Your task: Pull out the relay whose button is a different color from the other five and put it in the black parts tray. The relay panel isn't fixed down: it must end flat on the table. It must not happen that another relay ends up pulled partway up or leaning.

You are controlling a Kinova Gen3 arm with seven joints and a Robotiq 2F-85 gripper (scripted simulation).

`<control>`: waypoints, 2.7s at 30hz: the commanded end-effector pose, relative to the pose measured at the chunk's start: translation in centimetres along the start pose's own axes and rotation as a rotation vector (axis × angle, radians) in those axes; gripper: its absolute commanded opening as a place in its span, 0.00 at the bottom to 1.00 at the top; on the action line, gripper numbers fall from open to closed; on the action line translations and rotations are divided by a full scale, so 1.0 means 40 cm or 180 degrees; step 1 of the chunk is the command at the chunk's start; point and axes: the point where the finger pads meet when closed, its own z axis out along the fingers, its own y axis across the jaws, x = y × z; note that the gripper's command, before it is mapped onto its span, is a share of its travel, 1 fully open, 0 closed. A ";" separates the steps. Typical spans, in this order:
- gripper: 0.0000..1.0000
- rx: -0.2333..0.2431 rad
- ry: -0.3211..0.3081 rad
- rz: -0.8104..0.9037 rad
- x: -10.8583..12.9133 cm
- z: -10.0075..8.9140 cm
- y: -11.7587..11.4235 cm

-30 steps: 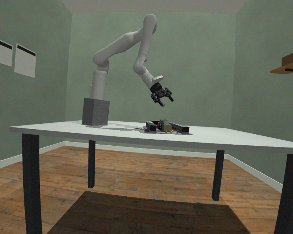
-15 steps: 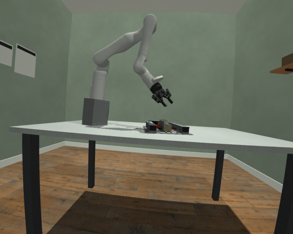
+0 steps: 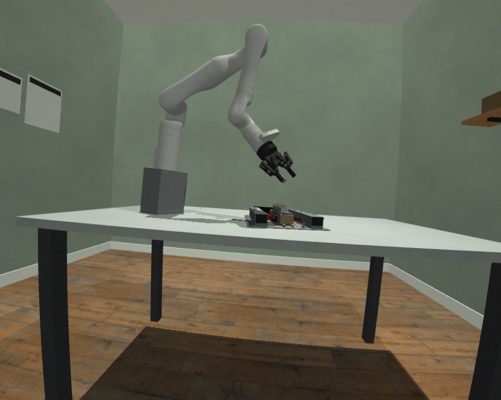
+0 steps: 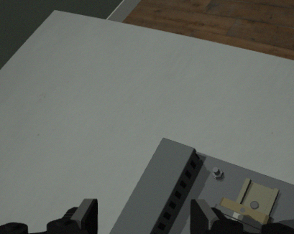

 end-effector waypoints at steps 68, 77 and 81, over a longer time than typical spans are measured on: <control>0.61 -0.0113 -0.0037 0.0020 -0.010 0.012 0.016; 0.61 -0.0174 -0.0057 0.0031 -0.016 0.018 0.024; 0.61 -0.0215 -0.0071 0.0039 -0.020 0.021 0.030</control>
